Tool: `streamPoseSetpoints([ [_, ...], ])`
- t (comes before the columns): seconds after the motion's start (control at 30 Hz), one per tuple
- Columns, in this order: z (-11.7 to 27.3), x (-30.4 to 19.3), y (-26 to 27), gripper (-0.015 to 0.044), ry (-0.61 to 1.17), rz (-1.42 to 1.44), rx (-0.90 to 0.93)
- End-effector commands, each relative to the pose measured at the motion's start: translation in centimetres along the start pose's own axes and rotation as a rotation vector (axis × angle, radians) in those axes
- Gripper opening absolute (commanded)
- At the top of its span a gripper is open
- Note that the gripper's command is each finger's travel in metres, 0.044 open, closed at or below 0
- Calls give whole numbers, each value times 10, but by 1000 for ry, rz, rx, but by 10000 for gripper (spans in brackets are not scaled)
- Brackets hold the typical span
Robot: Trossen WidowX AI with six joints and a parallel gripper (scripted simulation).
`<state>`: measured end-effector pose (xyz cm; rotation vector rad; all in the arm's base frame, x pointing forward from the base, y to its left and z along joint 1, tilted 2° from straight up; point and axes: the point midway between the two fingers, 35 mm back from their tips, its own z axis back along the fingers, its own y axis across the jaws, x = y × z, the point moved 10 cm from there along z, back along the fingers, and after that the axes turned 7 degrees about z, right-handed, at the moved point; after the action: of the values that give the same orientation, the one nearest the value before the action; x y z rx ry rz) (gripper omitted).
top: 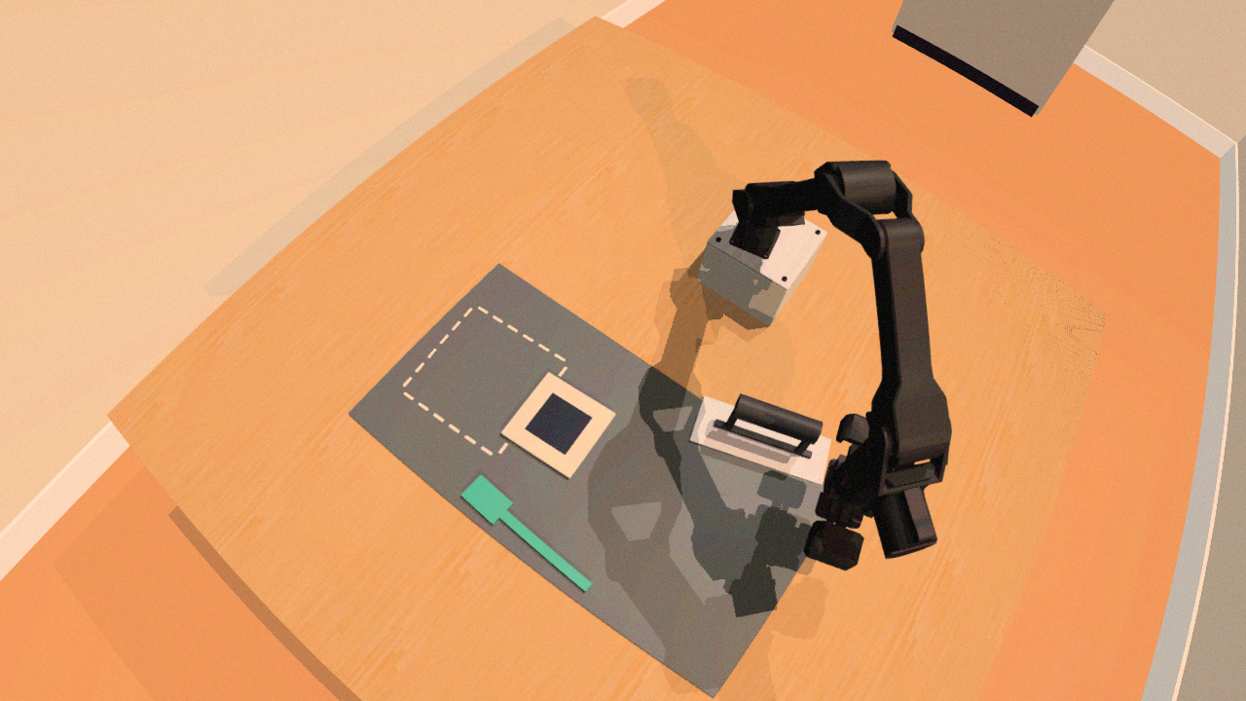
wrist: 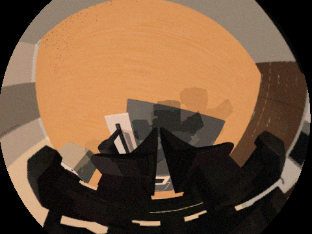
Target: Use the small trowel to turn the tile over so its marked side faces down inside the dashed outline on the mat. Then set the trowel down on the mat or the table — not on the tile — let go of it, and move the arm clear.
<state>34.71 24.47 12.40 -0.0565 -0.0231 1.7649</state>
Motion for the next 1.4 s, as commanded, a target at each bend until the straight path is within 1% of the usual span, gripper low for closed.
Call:
streamPoseSetpoints([
  [0.0,0,0,0,0,0,0,0],
  [0.33,0,0,0,0,0,0,0],
  [0.53,1,-1,1,152,0,1,0],
  [0.67,12,-23,26,257,2,15,5],
  [0.7,15,-29,35,270,3,19,6],
  [1.0,24,-80,113,270,7,55,18],
  [1.37,15,-81,114,270,7,56,19],
])
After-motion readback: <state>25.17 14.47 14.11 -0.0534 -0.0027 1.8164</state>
